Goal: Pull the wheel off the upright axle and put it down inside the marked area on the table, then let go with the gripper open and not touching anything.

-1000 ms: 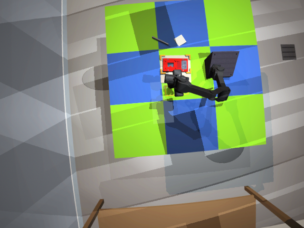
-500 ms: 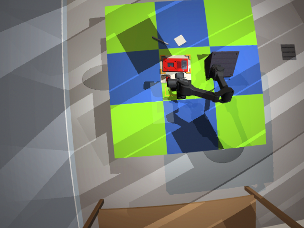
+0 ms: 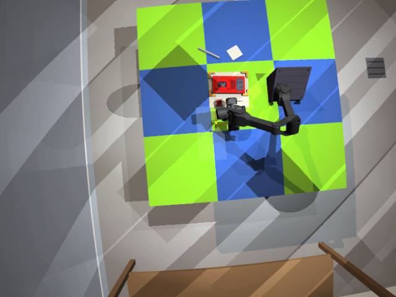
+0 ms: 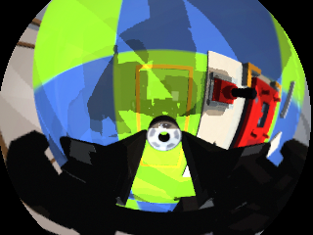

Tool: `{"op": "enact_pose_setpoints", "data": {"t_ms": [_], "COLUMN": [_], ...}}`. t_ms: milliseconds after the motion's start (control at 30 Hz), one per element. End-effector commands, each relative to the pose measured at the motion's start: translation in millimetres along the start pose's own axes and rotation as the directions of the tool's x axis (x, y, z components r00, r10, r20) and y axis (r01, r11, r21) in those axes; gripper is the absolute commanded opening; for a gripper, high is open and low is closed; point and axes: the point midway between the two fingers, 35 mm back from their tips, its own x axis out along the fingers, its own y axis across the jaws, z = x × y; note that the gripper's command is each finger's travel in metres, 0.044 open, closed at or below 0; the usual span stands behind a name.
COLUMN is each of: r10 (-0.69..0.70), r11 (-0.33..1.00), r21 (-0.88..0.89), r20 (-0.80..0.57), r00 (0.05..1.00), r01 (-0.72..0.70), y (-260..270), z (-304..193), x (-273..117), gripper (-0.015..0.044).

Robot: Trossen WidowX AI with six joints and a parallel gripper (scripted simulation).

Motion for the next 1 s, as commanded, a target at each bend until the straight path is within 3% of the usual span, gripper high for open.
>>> {"op": "enact_pose_setpoints", "data": {"t_ms": [0, 200, 567, 800, 900, 967], "r10": [0.004, 0.006, 0.006, 0.002, 0.002, -0.008], "r11": [1.000, 1.000, 1.000, 1.000, 1.000, 1.000], "r21": [0.008, 0.009, 0.003, 0.008, 0.008, 0.014], "r20": [-0.010, -0.010, -0.010, -0.011, -0.011, -0.002], "r00": [1.000, 1.000, 1.000, 1.000, 1.000, 1.000], "r01": [-0.004, -0.005, -0.006, -0.002, -0.002, 0.008], "y": [0.4, 0.9, 1.1, 0.3, 0.4, -6.2], "z": [-4.2, -5.6, -4.8, -3.9, -4.2, -7.8], "x": [21.7, 29.8, 24.5, -31.0, -33.4, -33.6], "gripper": [0.0000, 0.0000, 0.0289, 0.0300, 0.0300, 0.0353]}}
